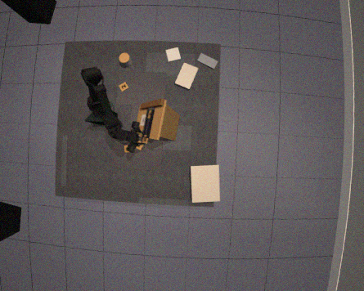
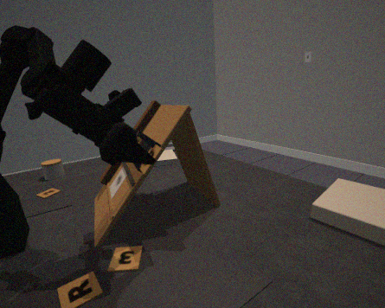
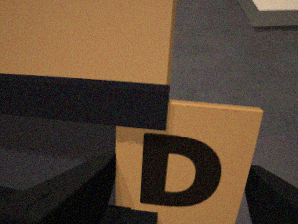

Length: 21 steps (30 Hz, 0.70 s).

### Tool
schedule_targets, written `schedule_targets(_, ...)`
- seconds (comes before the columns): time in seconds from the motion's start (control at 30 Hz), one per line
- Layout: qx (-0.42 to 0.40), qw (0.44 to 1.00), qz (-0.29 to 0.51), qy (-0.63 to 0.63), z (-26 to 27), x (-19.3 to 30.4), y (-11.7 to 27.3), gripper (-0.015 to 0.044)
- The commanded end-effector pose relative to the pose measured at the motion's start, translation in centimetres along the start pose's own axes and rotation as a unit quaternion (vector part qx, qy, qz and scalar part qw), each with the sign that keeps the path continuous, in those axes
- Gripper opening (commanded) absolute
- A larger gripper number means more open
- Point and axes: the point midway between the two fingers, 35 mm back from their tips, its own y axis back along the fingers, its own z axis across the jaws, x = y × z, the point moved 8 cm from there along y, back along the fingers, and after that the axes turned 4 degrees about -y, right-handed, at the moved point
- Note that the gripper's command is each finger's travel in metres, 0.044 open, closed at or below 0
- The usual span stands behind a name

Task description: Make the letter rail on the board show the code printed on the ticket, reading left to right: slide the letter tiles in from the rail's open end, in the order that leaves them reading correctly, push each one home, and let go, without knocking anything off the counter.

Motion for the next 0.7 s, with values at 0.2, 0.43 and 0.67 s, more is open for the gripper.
schedule_targets(0.2,0.003,1.000,-0.001,0.000,0.51,-0.03,0.02,0.0000)
schedule_targets(0.43,0.002,1.000,-0.001,0.000,0.86,0.00,0.01,0.0000)
schedule_targets(0.67,0.002,1.000,-0.001,0.000,1.21,0.03,0.00,0.0000)
